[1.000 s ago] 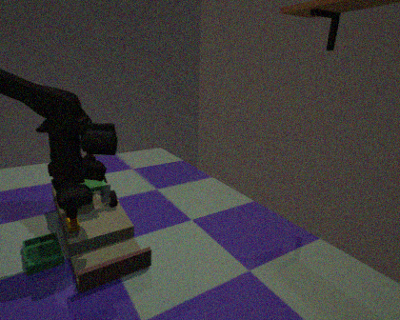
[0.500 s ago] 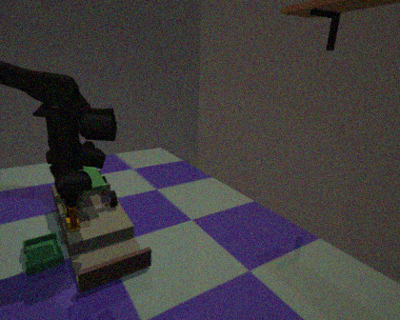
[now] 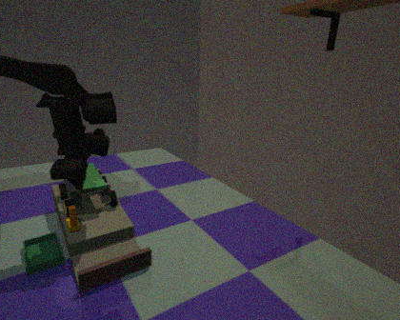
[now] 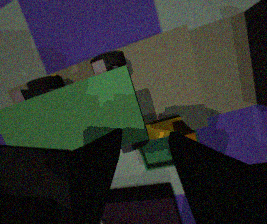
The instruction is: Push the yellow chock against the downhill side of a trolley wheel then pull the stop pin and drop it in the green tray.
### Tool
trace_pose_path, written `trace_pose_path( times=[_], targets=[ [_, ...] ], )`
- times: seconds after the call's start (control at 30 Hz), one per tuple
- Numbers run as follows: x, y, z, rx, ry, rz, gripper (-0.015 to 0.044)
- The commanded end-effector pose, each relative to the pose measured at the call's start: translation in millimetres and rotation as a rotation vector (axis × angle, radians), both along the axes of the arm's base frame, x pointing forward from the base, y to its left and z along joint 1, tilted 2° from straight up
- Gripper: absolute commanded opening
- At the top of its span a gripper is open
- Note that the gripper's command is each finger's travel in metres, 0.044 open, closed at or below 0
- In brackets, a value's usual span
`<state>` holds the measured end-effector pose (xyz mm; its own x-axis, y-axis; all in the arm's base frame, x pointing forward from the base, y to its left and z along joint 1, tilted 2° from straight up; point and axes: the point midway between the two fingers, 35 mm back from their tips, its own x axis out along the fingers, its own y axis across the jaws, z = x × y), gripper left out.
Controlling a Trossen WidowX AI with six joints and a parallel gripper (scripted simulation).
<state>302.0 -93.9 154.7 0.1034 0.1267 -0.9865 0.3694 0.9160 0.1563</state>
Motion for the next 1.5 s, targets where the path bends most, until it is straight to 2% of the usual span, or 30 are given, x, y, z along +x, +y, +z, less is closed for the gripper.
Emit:
trace_pose_path(
  times=[0.0, 0.97, 1.47],
  targets=[
    [6, 20, 6, 0.041, 0.015, -0.142, 0.019],
    [12, 156, 30, 0.215, 0.328, -1.143, 0.019],
    [11, 161, 24, 0.216, 0.337, -1.166, 0.019]
  ],
)
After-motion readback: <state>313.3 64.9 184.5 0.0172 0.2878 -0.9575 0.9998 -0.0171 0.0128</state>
